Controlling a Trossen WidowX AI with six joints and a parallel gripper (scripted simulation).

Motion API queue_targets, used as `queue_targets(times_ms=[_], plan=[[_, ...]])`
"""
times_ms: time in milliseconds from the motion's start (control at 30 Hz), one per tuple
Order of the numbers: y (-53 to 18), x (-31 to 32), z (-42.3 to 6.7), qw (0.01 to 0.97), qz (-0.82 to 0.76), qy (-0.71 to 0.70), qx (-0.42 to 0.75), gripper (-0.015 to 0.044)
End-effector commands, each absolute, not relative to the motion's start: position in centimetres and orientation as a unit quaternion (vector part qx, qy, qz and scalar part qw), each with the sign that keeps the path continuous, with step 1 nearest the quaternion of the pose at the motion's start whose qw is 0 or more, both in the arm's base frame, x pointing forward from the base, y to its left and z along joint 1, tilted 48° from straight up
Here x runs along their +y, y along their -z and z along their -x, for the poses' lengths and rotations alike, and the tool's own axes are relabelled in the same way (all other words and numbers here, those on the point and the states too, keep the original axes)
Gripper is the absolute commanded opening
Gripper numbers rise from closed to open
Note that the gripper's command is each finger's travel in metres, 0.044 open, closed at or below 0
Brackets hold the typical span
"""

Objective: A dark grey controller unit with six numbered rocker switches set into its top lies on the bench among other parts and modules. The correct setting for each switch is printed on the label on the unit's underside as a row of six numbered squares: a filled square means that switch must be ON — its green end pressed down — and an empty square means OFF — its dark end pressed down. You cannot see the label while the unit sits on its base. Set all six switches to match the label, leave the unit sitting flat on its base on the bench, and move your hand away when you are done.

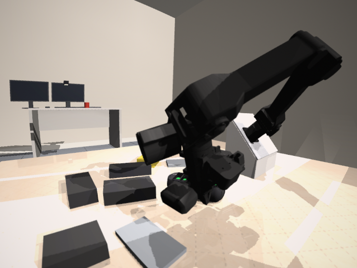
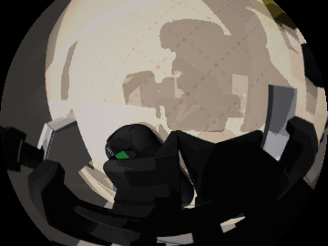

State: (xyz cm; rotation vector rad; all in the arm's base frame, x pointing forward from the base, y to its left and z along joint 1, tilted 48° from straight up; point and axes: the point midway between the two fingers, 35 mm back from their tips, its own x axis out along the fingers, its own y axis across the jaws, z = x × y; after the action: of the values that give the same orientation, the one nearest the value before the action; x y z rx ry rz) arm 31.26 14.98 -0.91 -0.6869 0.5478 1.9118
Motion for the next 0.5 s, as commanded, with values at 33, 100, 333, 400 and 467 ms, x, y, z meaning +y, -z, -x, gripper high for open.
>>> queue_targets(times_ms=[33, 100, 333, 400, 467], plan=[[-1.3, 13.3, -34.9, 0.5, 0.29, -0.785, 0.224, 0.0], [-2.2, 12.7, -36.1, 0.499, 0.289, -0.785, 0.225, 0.0], [-2.6, 12.5, -36.2, 0.495, 0.296, -0.787, 0.219, 0.0], [-2.7, 12.5, -35.5, 0.486, 0.316, -0.79, 0.202, 0.0], [-2.8, 12.5, -34.6, 0.475, 0.337, -0.792, 0.182, 0.0]])
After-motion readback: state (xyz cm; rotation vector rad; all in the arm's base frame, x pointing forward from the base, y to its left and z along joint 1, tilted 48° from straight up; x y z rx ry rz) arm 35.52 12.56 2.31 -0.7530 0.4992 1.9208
